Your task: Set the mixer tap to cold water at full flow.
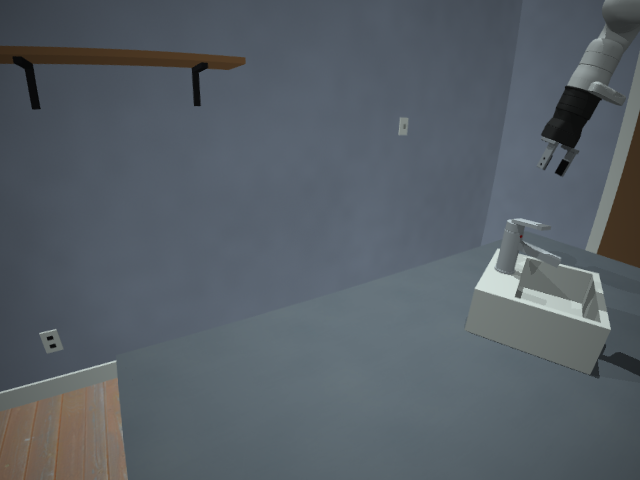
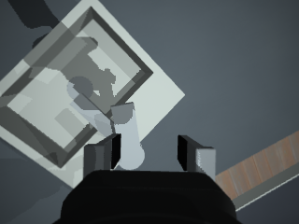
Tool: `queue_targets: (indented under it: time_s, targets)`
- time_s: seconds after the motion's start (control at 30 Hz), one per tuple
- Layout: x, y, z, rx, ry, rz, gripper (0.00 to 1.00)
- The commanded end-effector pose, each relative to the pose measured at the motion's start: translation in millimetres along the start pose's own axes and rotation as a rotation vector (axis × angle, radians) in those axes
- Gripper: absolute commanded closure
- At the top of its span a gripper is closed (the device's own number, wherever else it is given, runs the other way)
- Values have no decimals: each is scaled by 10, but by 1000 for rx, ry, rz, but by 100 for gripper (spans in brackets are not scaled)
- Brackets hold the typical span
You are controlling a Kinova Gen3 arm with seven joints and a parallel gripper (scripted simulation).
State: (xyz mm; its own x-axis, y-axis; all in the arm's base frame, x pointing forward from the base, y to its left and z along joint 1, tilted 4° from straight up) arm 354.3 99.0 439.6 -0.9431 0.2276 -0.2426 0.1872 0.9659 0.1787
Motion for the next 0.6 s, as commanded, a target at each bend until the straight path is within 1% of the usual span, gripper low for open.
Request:
queue_targets:
  time_s: [0.0, 0.03, 0.07, 0.37, 0.4, 0.57]
  targets:
    - [-5, 2, 4, -2, 2, 0, 0]
    - [-5, 2, 4, -2, 2, 0, 0]
    - [0, -4, 68, 21, 20, -22, 0]
    - [0, -4, 68, 21, 20, -22, 0]
    - [5, -12, 129, 42, 38, -43, 0]
    - [5, -12, 129, 42, 38, -43, 0]
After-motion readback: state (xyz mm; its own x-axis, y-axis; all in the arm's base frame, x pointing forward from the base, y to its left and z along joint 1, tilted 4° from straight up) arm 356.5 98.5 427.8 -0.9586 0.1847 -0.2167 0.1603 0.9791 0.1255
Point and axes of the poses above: the point where the finger pads meet when closed, its own z axis out along the fingers, its own y axis across the jaws, x = y × z, the point moved 2 cm from there along -z, back along the fingers, and after that the axes turned 6 degrees about -z, right-handed, at the moved point
